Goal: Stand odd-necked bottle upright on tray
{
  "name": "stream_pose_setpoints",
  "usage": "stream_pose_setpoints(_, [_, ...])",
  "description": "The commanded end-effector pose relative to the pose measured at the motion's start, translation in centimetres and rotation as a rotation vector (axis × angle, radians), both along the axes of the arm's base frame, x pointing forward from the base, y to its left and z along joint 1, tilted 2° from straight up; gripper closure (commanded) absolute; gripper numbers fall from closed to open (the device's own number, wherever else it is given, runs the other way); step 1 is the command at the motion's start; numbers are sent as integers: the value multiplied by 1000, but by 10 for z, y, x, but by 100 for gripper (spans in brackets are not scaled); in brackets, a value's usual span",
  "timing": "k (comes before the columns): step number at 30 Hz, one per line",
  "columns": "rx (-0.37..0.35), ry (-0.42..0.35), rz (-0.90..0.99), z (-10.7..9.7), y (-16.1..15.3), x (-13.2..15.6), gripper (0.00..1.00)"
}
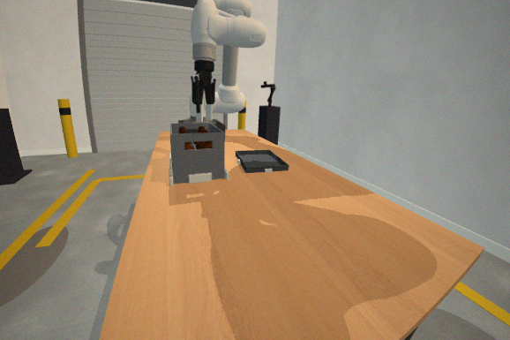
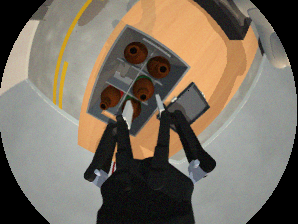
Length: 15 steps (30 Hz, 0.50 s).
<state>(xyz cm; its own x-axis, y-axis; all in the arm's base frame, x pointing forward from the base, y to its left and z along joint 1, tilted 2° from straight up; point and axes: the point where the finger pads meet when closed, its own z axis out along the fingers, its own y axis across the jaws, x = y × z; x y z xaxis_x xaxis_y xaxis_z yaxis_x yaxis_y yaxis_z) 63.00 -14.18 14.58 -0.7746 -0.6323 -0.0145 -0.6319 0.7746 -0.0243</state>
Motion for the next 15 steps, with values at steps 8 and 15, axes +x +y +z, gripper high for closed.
stream_pose_setpoints(8, [-3, -2, -2, 23, 1, 1, 62])
stream_pose_setpoints(15, [-3, -2, -2, 27, 1, 1, 62])
